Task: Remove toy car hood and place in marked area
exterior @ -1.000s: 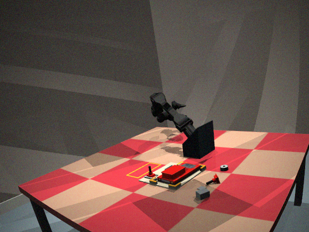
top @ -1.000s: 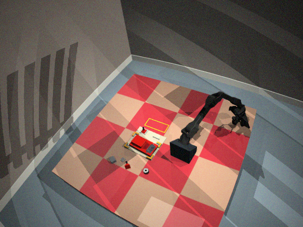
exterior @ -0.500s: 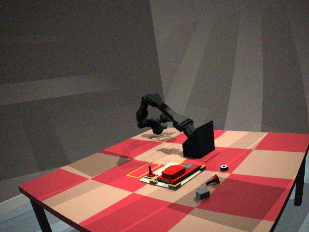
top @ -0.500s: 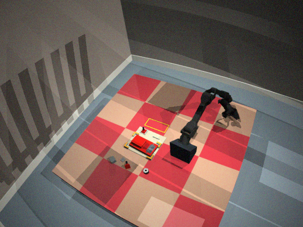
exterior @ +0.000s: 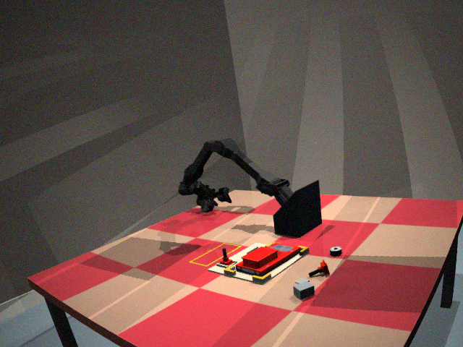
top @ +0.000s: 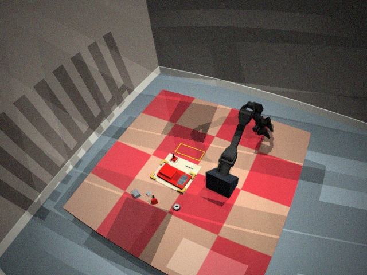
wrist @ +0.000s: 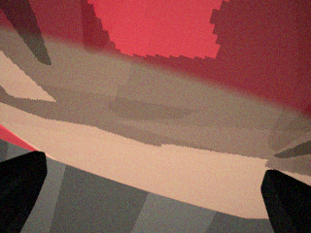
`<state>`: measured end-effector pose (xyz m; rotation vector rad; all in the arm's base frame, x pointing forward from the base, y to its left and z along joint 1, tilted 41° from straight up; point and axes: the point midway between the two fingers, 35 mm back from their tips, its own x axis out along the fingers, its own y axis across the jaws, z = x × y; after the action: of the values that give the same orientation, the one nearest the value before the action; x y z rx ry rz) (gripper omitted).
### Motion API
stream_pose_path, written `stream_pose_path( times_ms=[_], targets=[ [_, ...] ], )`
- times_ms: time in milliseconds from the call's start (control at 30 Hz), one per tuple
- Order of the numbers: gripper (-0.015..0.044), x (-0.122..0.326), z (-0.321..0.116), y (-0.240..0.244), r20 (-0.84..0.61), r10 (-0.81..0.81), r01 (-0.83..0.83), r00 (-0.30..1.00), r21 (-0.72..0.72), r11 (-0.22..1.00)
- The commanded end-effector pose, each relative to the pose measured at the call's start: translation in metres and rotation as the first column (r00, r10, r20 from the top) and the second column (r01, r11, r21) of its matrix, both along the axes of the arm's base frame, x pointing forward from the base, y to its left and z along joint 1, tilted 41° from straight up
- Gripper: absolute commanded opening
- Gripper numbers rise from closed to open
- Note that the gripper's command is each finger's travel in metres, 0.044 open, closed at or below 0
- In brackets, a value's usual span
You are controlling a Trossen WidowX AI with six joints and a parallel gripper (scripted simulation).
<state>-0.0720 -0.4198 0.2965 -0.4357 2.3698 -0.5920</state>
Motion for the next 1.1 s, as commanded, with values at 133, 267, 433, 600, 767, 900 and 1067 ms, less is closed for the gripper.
stream_pose_path(
  times_ms=[133,267,433,600,767,900,1067],
  targets=[
    [0.0440,0.083,0.008,-0.007,0.174,0.141,-0.104,0.975,-0.205,0.973],
    [0.0440,0.124,0.011,-0.005,0.259,0.216,-0.139,0.941,-0.287,0.948],
    [0.0440,0.176,0.013,0.002,0.363,0.306,-0.165,0.880,-0.370,0.914],
    [0.0440,0.224,0.001,0.019,0.386,0.390,-0.256,0.836,-0.355,0.899],
    [0.0440,0.259,-0.012,0.035,0.411,0.437,-0.309,0.800,-0.342,0.887],
    [0.0440,0.295,-0.026,0.055,0.441,0.480,-0.362,0.759,-0.328,0.873],
    [0.0440,0.329,-0.047,0.075,0.487,0.485,-0.376,0.726,-0.310,0.873]
  ],
)
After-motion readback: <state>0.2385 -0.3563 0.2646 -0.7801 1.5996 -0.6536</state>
